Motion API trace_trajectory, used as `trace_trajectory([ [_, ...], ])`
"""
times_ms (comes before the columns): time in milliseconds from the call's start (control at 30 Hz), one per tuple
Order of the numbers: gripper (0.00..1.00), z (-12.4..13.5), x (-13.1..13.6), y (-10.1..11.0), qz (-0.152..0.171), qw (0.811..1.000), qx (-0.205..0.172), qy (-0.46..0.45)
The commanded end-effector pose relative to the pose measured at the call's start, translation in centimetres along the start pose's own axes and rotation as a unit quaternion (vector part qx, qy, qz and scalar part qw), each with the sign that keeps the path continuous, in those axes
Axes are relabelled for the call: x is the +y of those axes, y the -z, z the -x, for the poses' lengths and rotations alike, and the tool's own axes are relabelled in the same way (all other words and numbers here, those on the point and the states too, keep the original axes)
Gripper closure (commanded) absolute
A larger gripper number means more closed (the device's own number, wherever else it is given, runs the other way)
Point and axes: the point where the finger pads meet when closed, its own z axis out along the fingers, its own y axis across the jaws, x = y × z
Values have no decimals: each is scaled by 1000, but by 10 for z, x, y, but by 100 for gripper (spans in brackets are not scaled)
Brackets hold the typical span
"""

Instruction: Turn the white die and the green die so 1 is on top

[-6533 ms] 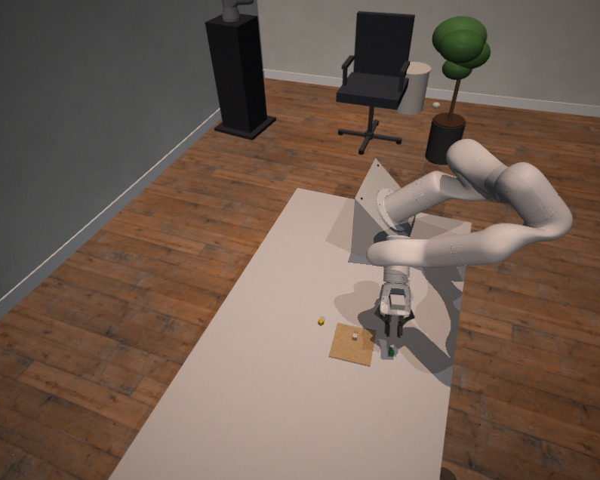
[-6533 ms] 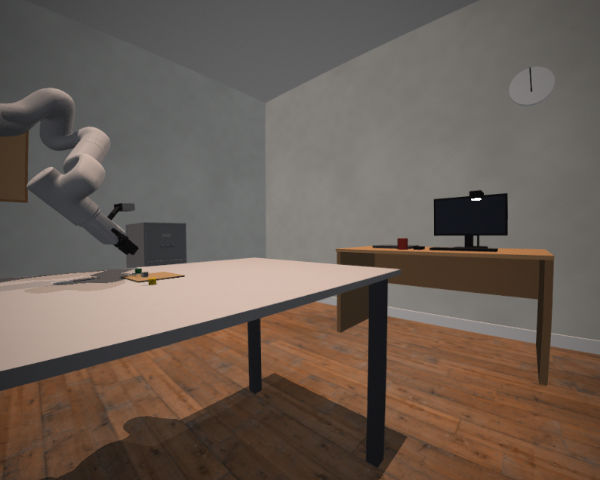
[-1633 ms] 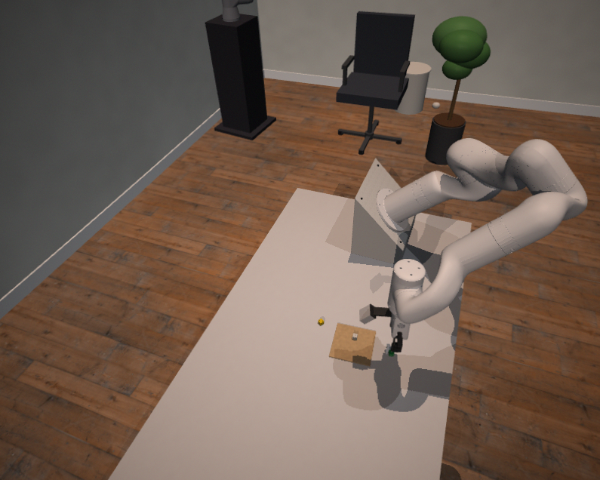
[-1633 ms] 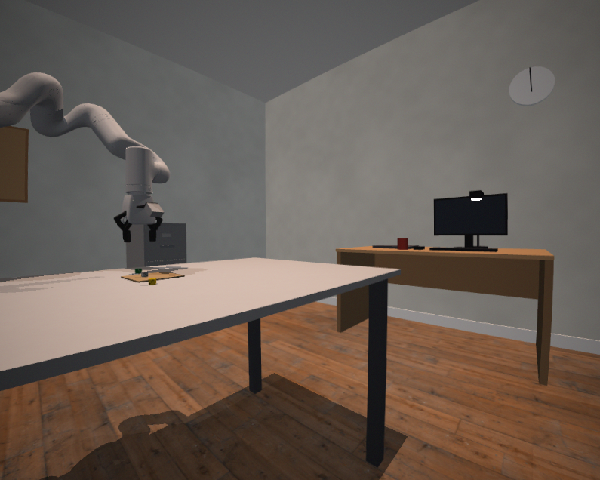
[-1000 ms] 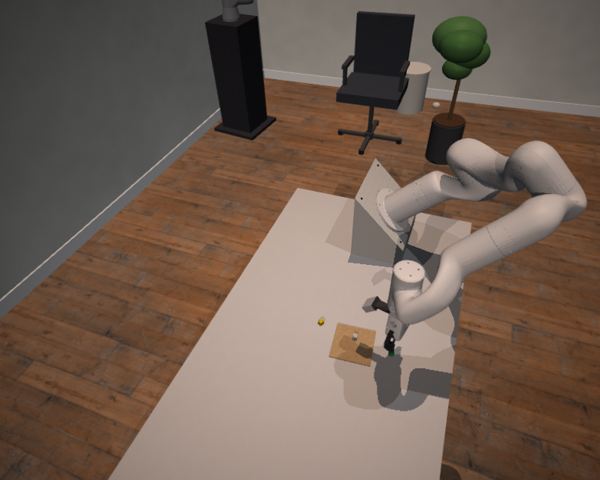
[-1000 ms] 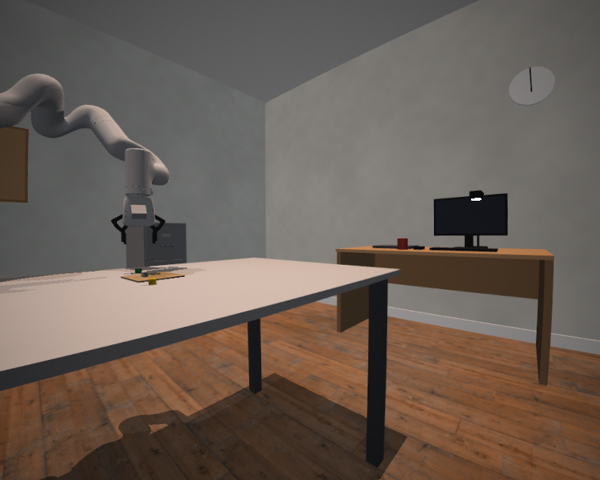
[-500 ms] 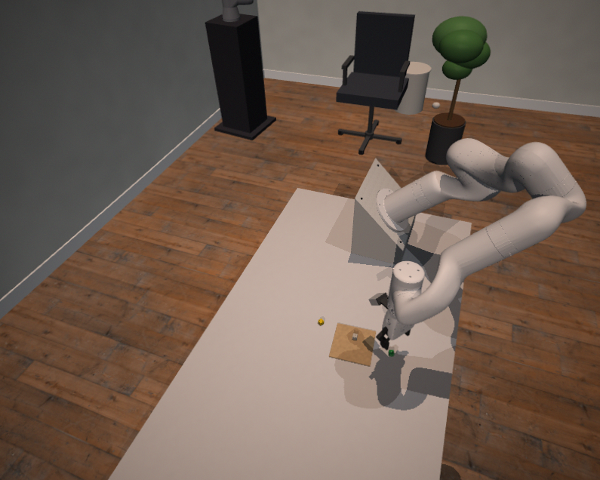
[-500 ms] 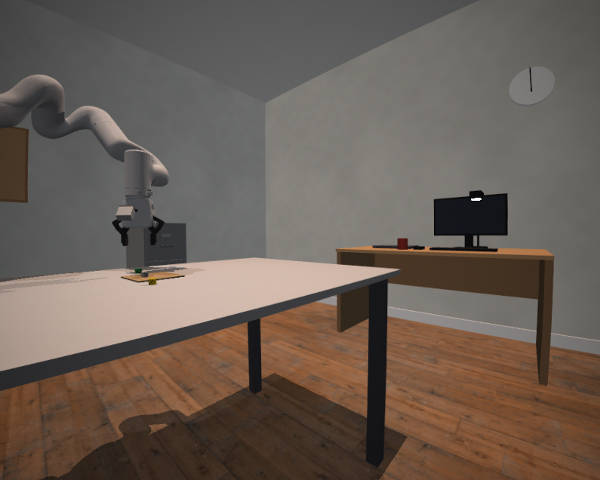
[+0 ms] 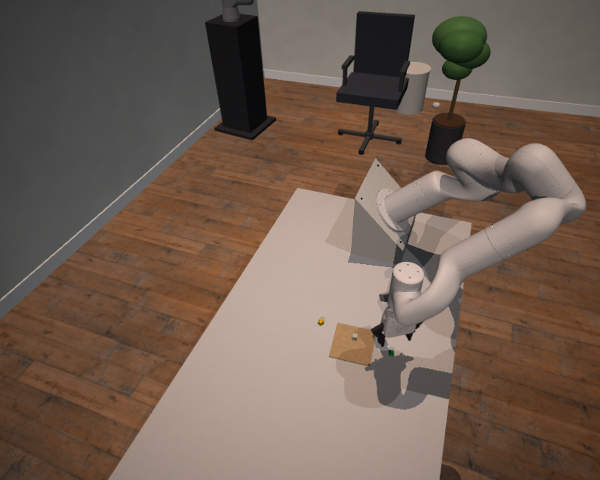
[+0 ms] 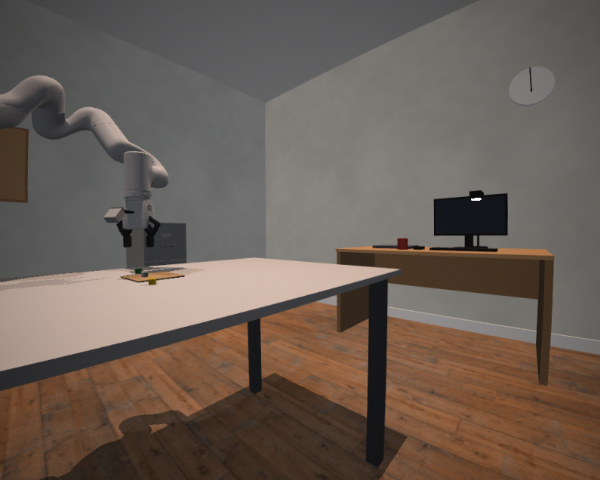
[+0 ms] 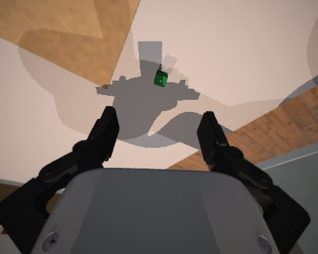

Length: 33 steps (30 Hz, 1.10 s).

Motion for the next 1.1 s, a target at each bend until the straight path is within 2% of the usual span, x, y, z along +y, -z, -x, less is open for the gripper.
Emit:
trace_trajectory([
  [0, 0, 0, 0, -2, 1, 996, 6, -87],
  [167, 0, -1, 0, -3, 1, 993, 6, -117],
  [400, 0, -2, 0, -5, 0, 978, 6, -208],
  [733, 0, -2, 0, -6, 0, 974, 6, -228],
  [767, 69, -2, 0, -6, 0, 974, 6, -228],
  [1067, 69, -2, 0, -6, 0, 974, 6, -228],
])
